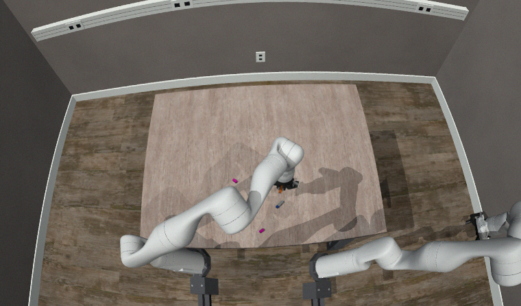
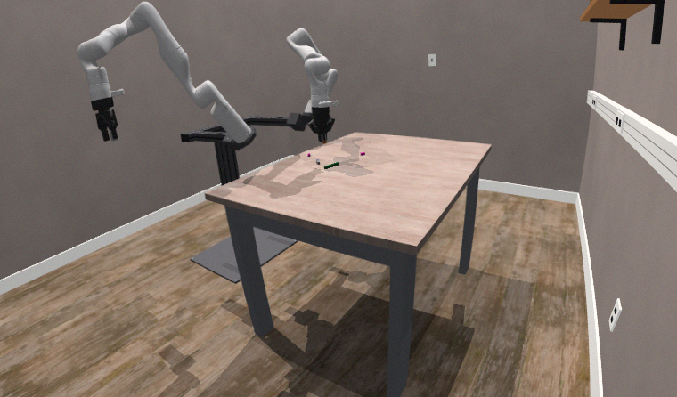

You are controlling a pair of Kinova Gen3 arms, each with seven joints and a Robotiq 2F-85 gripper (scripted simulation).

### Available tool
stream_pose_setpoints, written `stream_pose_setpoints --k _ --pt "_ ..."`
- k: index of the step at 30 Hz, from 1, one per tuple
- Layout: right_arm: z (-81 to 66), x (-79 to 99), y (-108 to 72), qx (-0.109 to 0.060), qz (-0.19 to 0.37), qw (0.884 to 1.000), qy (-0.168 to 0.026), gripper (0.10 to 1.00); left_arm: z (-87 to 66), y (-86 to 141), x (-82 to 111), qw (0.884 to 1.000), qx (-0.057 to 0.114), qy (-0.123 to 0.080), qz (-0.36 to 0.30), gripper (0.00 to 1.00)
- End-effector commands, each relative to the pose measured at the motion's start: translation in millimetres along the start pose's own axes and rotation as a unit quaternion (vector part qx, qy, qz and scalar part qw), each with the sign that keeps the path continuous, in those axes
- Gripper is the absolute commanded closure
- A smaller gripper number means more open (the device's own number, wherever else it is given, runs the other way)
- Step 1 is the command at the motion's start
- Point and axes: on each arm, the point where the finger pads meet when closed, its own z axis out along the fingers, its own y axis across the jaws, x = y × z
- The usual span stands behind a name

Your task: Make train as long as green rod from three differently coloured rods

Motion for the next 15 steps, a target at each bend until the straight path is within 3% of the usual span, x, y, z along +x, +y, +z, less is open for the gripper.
stream_pose_setpoints --k 1,8,15 --pt "-0.5 -0.3 0.0 0.0 0.0 1.0 -0.001 0.099 -1.5 6.7 0.4 0.999 -0.003 0.001 0.054 0.861" --pt "-0.5 -0.3 0.0 0.0 0.0 1.0 -0.001 0.099 -3.5 22.5 0.7 0.985 -0.004 0.004 0.174 0.861" --pt "-0.5 -0.3 0.0 0.0 0.0 1.0 -0.001 0.099 -4.4 28.2 0.9 0.976 -0.005 0.005 0.216 0.861"
